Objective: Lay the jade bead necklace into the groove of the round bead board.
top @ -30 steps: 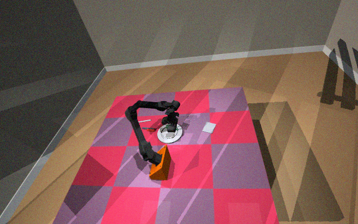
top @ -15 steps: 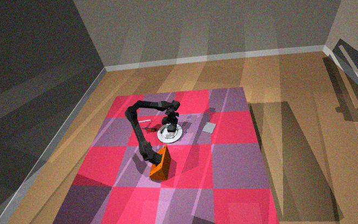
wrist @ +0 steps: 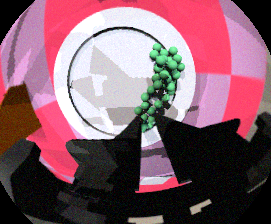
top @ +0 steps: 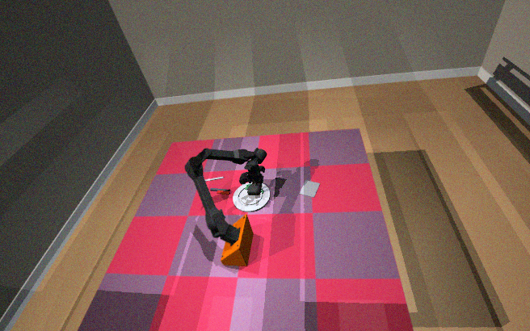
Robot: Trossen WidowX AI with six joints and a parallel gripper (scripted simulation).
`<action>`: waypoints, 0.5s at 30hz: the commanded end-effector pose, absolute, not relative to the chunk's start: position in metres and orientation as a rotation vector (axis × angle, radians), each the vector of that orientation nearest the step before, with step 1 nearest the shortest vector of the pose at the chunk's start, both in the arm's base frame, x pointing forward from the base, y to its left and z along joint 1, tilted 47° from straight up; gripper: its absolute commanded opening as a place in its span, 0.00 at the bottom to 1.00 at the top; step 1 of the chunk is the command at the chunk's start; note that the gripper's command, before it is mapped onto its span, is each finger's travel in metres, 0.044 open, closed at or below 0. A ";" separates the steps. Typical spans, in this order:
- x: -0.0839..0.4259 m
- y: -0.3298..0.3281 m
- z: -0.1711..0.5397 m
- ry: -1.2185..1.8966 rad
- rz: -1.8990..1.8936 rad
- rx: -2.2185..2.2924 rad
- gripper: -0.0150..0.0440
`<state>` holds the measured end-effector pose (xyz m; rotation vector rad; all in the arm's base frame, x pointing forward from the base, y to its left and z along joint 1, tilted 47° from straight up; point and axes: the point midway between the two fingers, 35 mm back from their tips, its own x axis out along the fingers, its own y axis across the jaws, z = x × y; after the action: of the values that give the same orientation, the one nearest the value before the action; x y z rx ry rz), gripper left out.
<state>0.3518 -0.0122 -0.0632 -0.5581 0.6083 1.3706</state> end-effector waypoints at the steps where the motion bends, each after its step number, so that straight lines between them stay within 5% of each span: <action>1: 0.352 -0.012 -0.063 0.606 1.370 -0.560 0.25; 15: 0.351 -0.017 -0.059 0.606 1.368 -0.552 0.25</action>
<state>0.3502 -0.0142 -0.0609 -0.5521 0.6099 1.3724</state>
